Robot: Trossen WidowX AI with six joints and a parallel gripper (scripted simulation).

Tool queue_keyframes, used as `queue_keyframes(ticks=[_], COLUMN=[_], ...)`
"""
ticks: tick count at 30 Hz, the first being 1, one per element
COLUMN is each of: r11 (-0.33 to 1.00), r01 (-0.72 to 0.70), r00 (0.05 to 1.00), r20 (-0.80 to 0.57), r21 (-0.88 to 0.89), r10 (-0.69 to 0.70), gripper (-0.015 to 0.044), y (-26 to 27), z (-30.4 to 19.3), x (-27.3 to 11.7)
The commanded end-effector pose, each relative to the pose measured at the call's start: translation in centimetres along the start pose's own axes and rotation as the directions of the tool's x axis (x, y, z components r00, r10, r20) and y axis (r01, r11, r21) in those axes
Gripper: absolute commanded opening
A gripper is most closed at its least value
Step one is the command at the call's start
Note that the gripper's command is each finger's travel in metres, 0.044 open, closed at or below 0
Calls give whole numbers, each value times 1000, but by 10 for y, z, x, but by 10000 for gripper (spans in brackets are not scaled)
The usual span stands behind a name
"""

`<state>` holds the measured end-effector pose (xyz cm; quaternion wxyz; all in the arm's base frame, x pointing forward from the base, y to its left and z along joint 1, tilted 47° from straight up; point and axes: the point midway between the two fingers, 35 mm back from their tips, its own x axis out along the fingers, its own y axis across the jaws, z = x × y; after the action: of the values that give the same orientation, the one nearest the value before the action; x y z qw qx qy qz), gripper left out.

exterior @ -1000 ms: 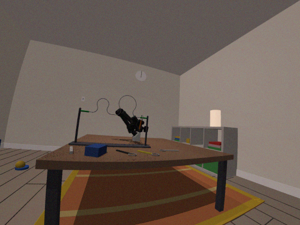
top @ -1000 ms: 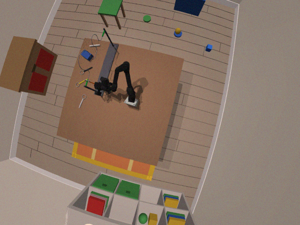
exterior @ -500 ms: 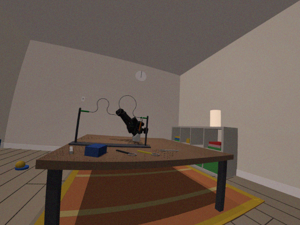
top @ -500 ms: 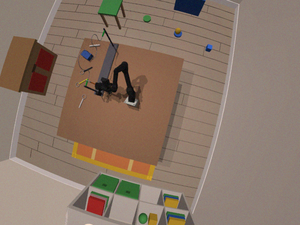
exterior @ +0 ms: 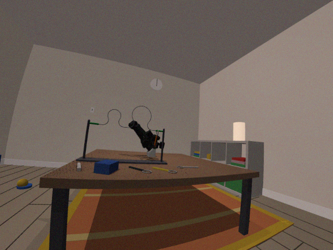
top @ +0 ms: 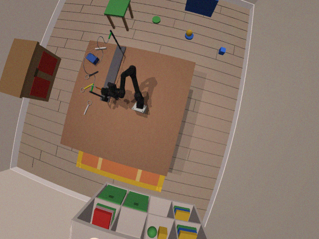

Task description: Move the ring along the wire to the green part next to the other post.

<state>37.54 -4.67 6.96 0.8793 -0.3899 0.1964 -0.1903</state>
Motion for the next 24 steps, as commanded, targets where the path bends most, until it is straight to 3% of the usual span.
queue_keyframes(ticks=[1,9,24], r11=[1000,1000,1000], r01=[0,0,-8], r00=[1000,1000,1000], r20=[0,0,0], r21=[0,0,-6], r10=[0,0,8], gripper=[-45,160,160], y=[0,0,1], z=[0,0,-1], x=[0,-2,-50])
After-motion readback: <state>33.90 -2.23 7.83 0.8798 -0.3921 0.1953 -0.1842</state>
